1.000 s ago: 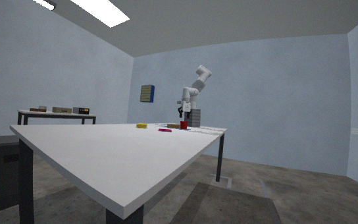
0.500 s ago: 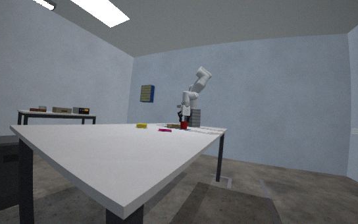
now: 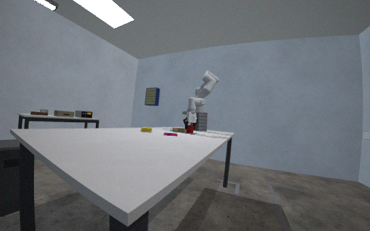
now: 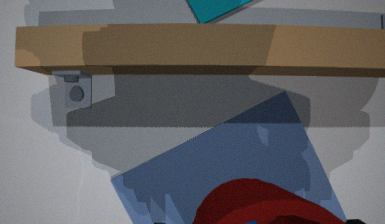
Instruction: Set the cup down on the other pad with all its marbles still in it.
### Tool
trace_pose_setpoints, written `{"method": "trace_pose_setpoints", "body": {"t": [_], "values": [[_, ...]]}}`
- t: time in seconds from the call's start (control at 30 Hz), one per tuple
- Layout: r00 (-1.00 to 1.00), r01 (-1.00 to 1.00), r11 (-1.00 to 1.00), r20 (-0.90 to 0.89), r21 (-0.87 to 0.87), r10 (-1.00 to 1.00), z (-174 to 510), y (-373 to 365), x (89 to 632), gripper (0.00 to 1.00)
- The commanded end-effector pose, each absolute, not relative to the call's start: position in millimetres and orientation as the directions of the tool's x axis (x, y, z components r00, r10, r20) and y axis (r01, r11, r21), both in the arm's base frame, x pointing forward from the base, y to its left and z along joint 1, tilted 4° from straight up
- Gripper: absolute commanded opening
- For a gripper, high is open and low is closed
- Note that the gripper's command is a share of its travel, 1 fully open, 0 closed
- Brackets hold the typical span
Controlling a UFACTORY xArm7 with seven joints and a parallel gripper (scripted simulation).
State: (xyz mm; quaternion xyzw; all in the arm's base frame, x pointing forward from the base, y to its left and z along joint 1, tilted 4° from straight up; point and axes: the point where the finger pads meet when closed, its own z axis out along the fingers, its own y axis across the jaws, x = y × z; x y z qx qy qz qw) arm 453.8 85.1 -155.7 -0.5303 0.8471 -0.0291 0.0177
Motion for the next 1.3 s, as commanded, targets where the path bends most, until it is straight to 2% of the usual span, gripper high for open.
{"method": "trace_pose_setpoints", "body": {"t": [0.0, 1.27], "values": [[-0.437, -0.897, 0.436, -0.002, -0.072, -0.899, -156.5, 85.2, 455.9, 1.0], [-0.437, -0.897, 0.436, -0.002, -0.072, -0.899, -156.5, 85.2, 455.9, 0.94]]}}
